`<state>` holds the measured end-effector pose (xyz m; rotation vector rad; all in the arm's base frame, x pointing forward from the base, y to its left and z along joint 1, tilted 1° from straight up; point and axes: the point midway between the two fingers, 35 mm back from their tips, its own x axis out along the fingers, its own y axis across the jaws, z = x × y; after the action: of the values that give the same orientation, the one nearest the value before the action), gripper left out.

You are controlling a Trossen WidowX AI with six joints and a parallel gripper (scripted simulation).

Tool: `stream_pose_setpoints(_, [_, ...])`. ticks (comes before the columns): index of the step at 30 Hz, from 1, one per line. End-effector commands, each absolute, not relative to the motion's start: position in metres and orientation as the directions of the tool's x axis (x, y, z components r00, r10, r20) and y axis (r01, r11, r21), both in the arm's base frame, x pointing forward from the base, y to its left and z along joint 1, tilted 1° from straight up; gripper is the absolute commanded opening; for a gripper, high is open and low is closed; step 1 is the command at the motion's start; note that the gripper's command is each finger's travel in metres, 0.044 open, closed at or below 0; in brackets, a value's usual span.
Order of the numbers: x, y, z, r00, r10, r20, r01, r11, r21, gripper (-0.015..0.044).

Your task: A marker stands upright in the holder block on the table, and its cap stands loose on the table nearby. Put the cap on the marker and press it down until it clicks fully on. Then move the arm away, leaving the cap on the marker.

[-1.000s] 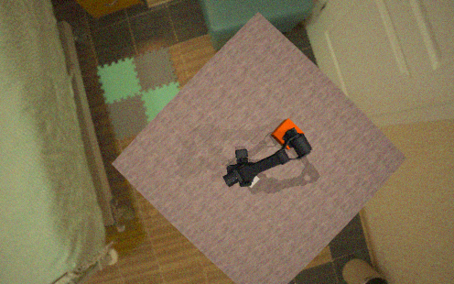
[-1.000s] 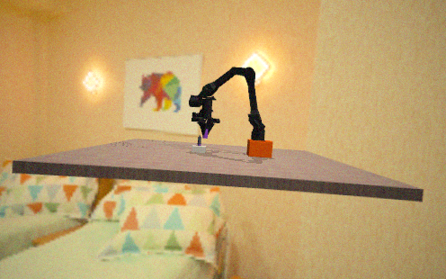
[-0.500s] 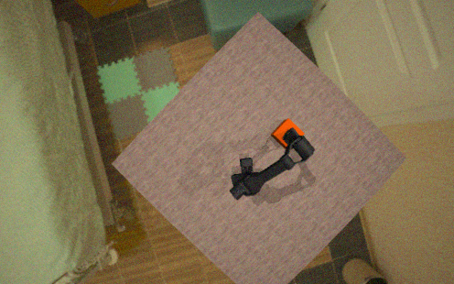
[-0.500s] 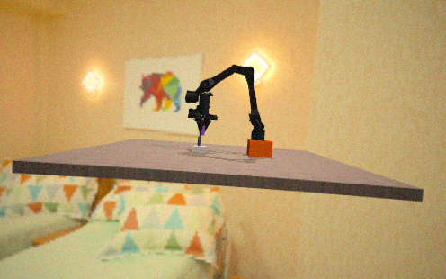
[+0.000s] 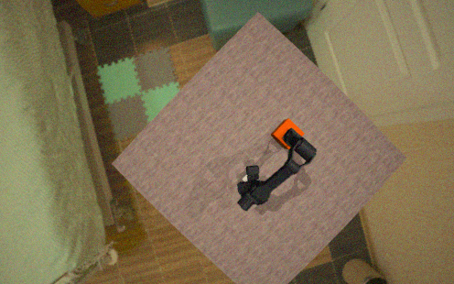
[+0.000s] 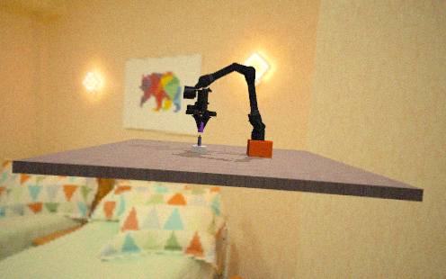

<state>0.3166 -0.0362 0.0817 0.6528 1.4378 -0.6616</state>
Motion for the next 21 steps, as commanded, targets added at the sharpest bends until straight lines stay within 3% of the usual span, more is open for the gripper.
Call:
stream_pose_setpoints(1, [0.319,-0.032,0.083,0.027,-0.013,-1.0,0.755,0.656,0.012,0.0])
stream_pose_setpoints(21, [0.321,-0.032,0.057,0.027,-0.013,-1.0,0.755,0.656,0.012,0.0])
